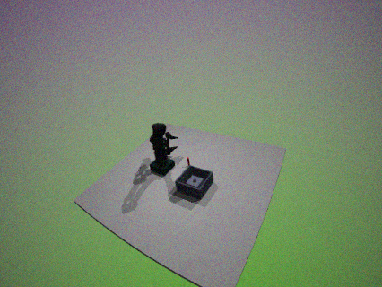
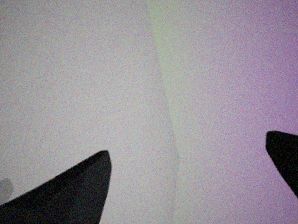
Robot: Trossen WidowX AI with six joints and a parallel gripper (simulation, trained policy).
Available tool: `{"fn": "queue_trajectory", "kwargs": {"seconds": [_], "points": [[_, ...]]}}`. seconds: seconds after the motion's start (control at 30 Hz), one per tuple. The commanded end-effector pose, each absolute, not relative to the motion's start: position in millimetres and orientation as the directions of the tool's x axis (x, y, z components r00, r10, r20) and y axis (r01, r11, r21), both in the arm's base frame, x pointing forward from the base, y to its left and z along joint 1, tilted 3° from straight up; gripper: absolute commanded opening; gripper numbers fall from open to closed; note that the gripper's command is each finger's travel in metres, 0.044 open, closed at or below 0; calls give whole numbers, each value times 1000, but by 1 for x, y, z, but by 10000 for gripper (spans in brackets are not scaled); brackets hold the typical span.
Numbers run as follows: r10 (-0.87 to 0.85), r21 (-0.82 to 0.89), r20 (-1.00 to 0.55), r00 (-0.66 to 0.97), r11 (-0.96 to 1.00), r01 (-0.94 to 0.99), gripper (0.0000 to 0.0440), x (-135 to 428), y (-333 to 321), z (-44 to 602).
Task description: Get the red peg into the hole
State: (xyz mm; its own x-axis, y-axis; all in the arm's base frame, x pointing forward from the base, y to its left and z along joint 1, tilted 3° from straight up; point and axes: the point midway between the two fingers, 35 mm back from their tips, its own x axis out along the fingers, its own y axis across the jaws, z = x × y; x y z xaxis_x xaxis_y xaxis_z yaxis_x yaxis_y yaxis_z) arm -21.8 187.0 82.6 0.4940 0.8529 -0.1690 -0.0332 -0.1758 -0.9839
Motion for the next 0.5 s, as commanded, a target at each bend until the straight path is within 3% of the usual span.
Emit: {"fn": "queue_trajectory", "kwargs": {"seconds": [0.0,0.03,0.47], "points": [[849,-982,-181,497,-179,-51,426,-24,189,84],[843,-981,-194,502,-182,-74,440,-25,191,86],[733,-885,-347,585,-50,-462,440,-20,221,111]]}}
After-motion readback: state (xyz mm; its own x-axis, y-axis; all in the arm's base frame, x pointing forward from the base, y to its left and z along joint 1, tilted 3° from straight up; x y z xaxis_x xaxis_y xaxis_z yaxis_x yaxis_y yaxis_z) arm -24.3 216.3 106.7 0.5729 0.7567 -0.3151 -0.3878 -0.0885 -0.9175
